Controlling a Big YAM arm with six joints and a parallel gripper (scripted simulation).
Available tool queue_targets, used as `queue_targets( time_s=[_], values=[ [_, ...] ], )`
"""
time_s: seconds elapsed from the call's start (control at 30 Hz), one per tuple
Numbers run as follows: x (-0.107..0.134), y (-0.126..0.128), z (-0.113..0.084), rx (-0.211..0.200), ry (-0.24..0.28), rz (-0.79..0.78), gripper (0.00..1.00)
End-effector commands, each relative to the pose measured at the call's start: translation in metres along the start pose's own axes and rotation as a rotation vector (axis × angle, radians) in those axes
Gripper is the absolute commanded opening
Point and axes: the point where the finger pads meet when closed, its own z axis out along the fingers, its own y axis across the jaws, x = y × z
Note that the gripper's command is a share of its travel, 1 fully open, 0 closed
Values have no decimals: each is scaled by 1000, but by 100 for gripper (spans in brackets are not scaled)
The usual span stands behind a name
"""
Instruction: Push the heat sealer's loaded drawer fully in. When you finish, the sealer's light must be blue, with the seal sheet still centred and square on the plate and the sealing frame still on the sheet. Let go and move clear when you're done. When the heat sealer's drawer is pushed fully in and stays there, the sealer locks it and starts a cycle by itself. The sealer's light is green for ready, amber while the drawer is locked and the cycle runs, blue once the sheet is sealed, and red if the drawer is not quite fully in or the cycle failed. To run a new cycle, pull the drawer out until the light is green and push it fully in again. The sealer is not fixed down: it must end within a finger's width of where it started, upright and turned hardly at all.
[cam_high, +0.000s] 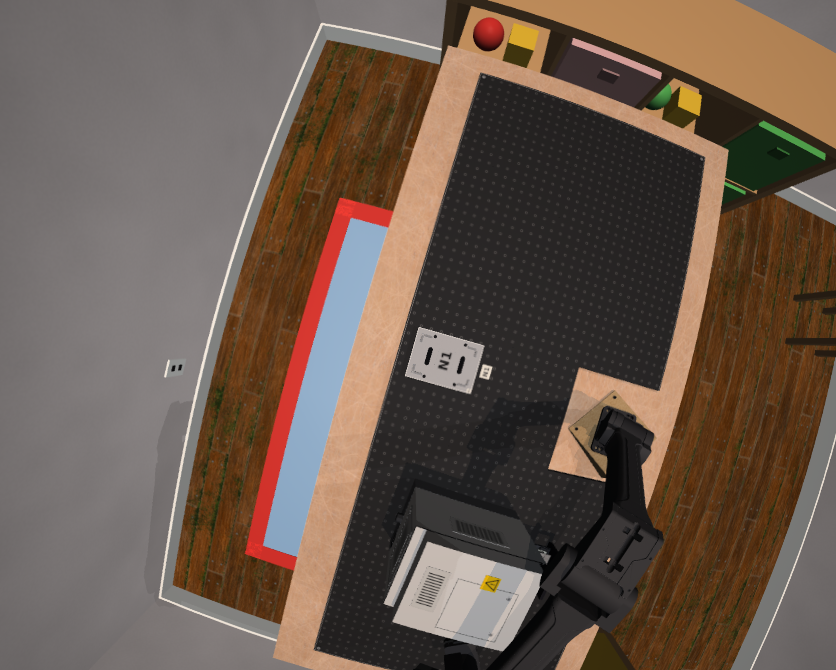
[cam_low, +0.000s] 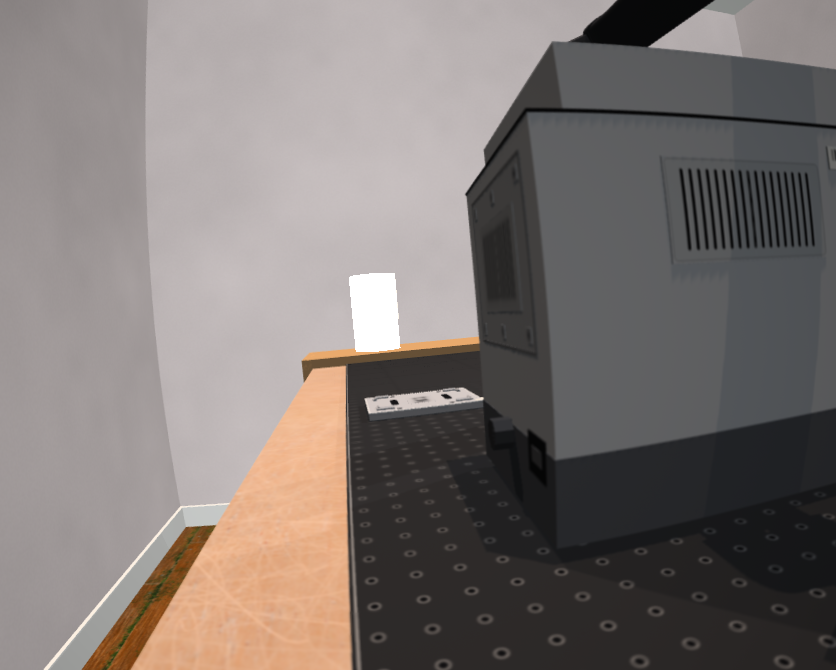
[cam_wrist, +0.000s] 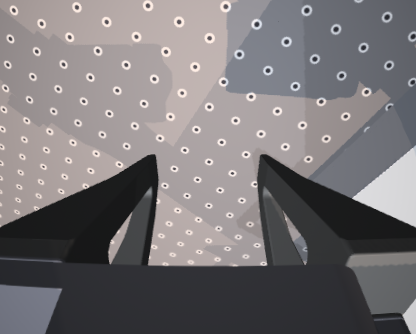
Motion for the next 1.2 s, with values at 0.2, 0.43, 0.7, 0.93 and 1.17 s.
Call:
queue_targets(
  time_s=[0.2,0.43,0.7,0.93,1.17],
  values=[
    [24,19,-41,-85,-27,-206,45],
    [50,22,-54,-105,0,-331,45],
    [72,35,-70,-165,-11,-463,45],
    [89,39,-80,-216,-9,-622,45],
    [114,42,-92,-228,1,-680,45]
  ],
)
